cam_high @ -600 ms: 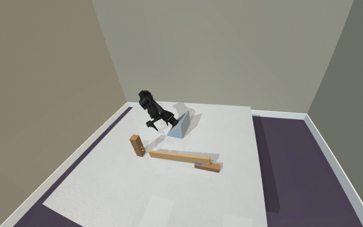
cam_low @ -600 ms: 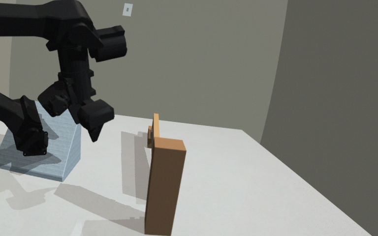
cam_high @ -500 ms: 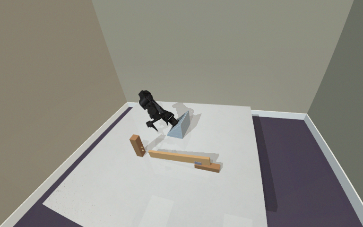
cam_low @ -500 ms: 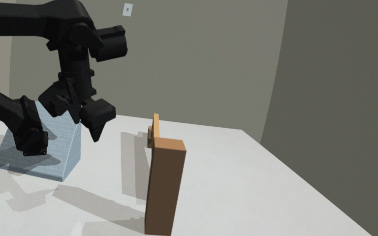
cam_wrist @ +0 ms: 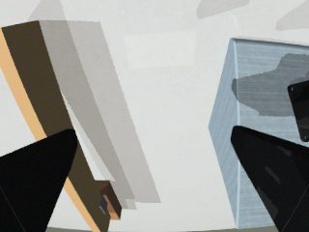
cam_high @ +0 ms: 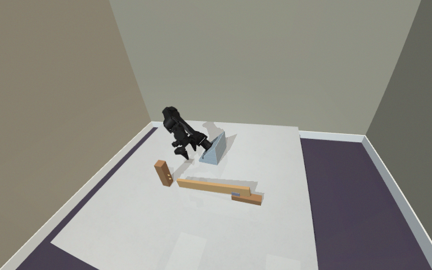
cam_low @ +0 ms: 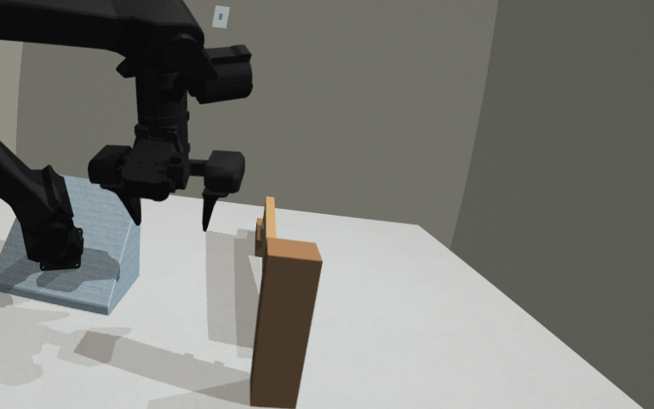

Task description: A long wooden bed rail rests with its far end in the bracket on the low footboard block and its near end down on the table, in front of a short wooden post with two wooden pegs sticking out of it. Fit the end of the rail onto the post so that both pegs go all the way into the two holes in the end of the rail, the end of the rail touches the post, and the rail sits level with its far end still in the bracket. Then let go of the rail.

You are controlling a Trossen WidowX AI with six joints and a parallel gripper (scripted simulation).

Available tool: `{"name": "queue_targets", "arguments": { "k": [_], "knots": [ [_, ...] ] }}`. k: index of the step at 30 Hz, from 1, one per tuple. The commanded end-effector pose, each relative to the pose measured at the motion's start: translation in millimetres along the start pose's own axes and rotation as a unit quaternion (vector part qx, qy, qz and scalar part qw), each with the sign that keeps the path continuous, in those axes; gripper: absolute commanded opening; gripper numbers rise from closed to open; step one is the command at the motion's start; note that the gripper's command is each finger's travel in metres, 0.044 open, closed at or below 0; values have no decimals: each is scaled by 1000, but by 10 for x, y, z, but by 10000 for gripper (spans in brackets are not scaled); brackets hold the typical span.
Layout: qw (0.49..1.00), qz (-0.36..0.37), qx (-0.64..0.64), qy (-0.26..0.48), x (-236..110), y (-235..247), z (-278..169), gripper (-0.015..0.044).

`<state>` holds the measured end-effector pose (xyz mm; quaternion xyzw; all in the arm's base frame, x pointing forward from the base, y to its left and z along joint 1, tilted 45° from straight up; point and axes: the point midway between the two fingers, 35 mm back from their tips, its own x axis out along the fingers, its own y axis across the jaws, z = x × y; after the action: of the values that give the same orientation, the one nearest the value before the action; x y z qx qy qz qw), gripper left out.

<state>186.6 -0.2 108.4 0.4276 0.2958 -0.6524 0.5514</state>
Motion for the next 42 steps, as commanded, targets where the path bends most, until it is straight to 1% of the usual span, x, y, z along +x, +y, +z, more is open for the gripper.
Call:
{"name": "queue_targets", "arguments": {
  "k": [1, 5, 10, 19, 29, 42],
  "knots": [
    [916, -30, -399, -37, 104, 442, -86, 440],
    [871, -41, -487, -42, 138, 548, -113, 440],
    [804, -54, -591, -44, 178, 652, -141, 440],
    [651, -82, -754, -41, 279, 863, -212, 440],
    [443, -111, -889, -25, 420, 1079, -295, 440],
    [135, -140, -981, 15, 627, 1305, -374, 440]
  ]
}}
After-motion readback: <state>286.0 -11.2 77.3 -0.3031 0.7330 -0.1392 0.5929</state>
